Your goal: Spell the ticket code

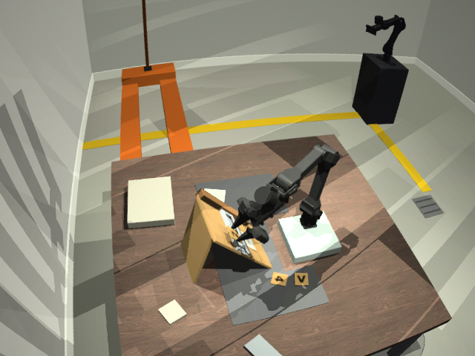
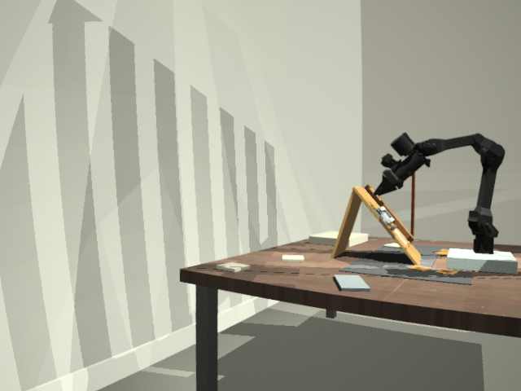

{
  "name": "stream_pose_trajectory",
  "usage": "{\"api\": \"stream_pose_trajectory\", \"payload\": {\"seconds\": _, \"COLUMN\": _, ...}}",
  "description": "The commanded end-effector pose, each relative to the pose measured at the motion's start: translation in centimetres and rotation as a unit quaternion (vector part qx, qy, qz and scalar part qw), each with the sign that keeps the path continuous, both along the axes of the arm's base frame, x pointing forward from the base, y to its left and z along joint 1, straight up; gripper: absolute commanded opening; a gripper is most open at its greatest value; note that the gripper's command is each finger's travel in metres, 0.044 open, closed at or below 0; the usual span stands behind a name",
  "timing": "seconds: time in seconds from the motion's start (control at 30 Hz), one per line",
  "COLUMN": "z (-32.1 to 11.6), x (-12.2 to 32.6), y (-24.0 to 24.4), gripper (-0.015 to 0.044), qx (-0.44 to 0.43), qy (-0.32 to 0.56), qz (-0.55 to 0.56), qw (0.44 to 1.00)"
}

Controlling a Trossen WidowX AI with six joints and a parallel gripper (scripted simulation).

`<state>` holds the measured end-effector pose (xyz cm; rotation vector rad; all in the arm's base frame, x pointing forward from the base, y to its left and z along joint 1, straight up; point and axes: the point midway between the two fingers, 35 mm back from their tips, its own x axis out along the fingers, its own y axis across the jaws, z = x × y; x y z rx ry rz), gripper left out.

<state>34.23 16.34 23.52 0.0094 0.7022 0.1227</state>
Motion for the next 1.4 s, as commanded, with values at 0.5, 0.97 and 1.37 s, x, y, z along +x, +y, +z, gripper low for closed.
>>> {"api": "stream_pose_trajectory", "payload": {"seconds": 0.5, "z": -3.4, "x": -5.0, "y": 8.1, "gripper": 0.0, "qx": -0.012, "qy": 0.01, "qz": 0.005, "qw": 1.0}}
{"api": "stream_pose_trajectory", "payload": {"seconds": 0.97, "z": -5.0, "x": -7.1, "y": 11.4, "gripper": 0.0, "qx": -0.014, "qy": -0.002, "qz": 0.01, "qw": 1.0}}
{"api": "stream_pose_trajectory", "payload": {"seconds": 1.37, "z": -7.4, "x": -4.1, "y": 11.7, "gripper": 0.0, "qx": -0.014, "qy": -0.004, "qz": 0.01, "qw": 1.0}}
